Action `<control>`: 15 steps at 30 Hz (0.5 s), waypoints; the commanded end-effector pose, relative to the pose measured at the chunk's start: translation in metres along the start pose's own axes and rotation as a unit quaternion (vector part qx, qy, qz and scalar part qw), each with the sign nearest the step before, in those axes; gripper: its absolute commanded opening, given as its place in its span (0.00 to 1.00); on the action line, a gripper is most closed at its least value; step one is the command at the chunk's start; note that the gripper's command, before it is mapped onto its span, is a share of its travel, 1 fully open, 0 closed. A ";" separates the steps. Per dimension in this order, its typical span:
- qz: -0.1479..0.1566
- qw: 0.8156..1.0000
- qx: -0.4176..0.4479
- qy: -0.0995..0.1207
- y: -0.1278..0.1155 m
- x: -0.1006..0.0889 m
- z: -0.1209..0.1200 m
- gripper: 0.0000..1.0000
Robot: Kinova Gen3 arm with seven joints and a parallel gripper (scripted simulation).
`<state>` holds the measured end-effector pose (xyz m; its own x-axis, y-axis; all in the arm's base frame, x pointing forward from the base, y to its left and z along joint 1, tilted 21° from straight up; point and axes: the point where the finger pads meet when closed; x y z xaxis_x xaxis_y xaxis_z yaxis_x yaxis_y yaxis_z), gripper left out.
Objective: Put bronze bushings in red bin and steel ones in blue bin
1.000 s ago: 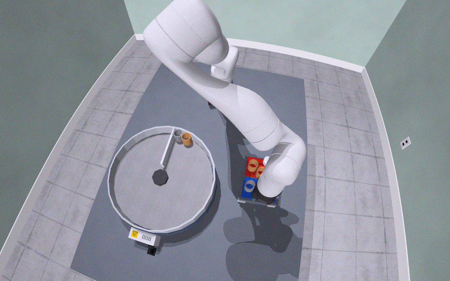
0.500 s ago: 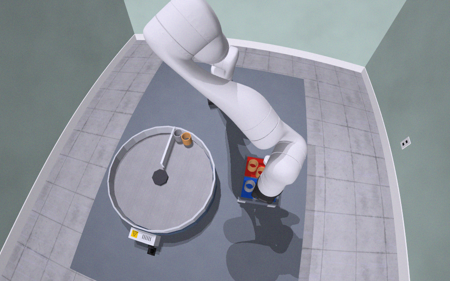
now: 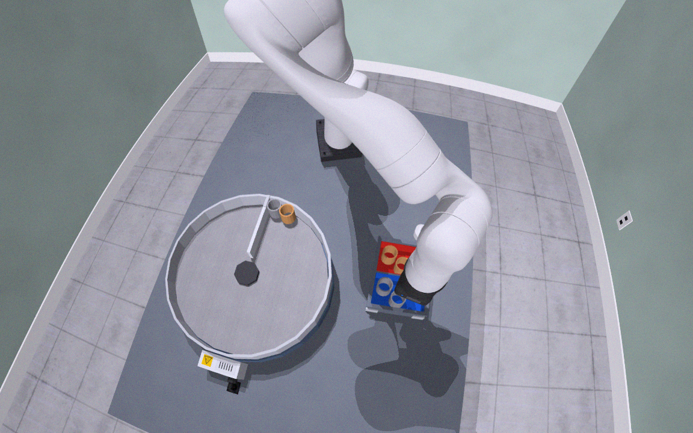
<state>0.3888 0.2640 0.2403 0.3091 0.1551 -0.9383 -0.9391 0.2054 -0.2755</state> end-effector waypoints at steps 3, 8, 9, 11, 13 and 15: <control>-0.014 1.000 0.008 0.000 -0.011 -0.027 -0.004 0.47; -0.014 1.000 0.008 0.000 -0.010 -0.059 -0.004 0.47; -0.014 1.000 0.008 0.000 -0.010 -0.059 -0.004 0.47; -0.014 1.000 0.008 0.000 -0.010 -0.059 -0.004 0.47; -0.014 1.000 0.008 0.000 -0.010 -0.059 -0.004 0.47; -0.014 1.000 0.008 0.000 -0.010 -0.059 -0.004 0.47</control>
<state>0.3782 0.2506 0.2956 0.3290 0.1505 -0.9323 -0.9303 0.2210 -0.2927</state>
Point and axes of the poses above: the point where the finger pads meet when closed, its own x axis out along the fingers, its own z axis across the jaws, y = z × x
